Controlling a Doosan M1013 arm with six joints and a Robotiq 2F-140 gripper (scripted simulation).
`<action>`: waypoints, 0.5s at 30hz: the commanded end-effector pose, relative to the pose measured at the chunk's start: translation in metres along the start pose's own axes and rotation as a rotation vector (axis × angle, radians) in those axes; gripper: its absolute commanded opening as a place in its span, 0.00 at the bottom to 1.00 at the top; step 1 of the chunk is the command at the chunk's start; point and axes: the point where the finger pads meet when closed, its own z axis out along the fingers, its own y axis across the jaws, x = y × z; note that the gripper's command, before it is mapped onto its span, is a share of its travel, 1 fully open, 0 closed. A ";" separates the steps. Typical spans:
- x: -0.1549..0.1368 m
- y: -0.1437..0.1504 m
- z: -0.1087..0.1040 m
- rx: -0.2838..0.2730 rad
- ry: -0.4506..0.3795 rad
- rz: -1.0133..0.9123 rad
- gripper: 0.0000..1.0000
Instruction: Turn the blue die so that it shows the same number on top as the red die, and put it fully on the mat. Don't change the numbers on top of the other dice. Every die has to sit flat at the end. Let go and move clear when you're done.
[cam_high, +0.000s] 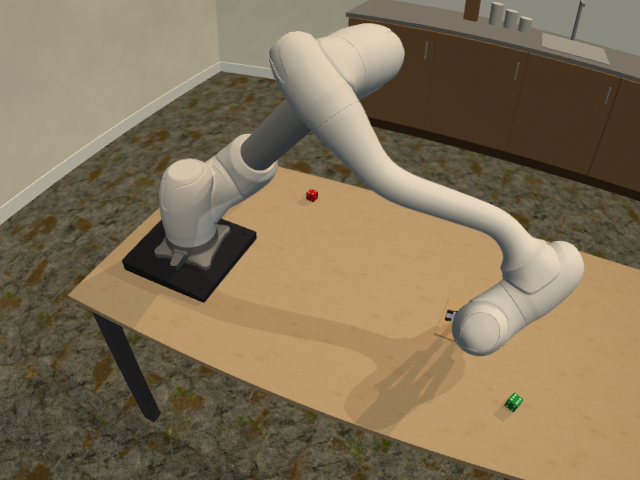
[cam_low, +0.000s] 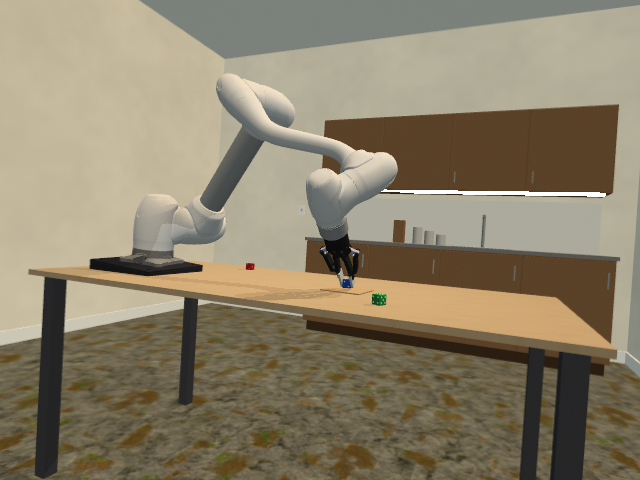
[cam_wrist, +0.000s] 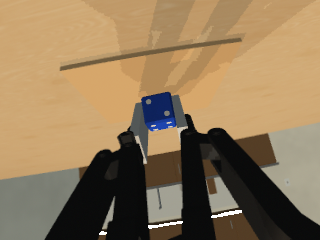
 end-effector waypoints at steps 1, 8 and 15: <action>0.000 0.000 0.000 0.000 0.000 0.000 0.24; 0.002 0.000 0.002 0.000 0.000 0.000 0.24; 0.003 0.000 0.003 0.000 0.000 0.000 0.24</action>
